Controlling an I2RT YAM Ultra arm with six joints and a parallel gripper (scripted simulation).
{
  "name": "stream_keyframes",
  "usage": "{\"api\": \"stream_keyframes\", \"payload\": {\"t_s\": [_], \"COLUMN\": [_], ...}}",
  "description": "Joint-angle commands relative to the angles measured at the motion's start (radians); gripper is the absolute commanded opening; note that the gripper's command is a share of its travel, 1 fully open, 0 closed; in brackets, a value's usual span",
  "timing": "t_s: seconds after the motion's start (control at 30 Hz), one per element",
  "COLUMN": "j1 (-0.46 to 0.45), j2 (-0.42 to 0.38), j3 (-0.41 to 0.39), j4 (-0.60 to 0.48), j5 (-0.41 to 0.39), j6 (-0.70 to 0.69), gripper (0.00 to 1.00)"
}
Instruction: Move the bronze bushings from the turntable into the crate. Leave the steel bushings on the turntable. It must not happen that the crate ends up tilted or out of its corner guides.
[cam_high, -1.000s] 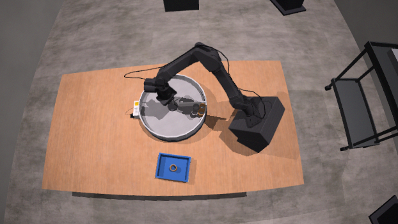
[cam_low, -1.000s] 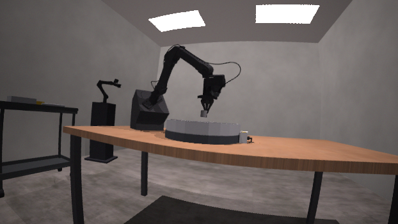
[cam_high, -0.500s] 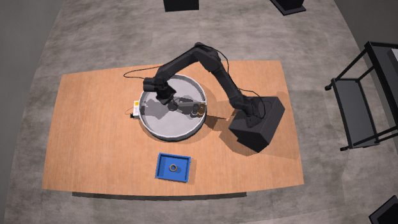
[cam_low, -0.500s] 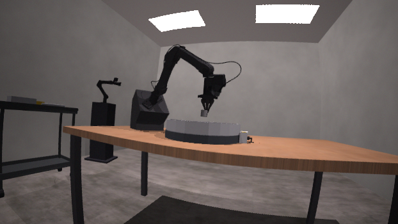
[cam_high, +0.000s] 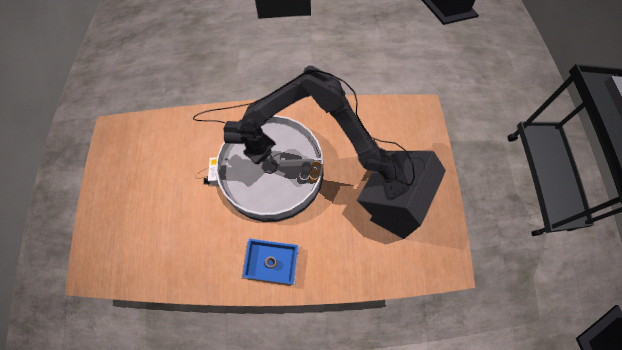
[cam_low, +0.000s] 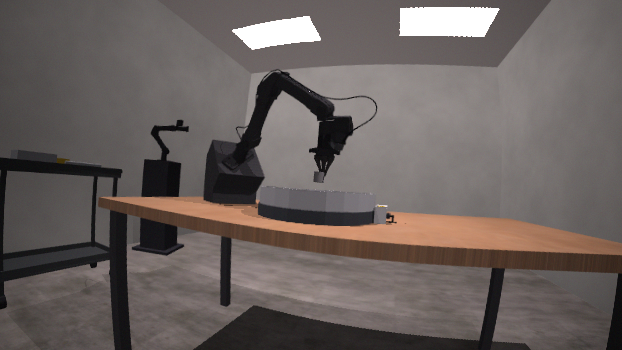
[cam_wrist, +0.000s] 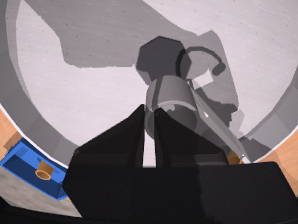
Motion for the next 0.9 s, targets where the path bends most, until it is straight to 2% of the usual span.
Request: {"api": "stream_keyframes", "payload": {"t_s": [0.0,0.87], "j1": [0.009,0.003], "j2": [-0.029,-0.012], "j3": [0.034,0.04], "j4": [-0.014,-0.017], "j5": [0.0,-0.002], "j6": [-0.005,-0.009], "gripper": [0.0,0.0]}}
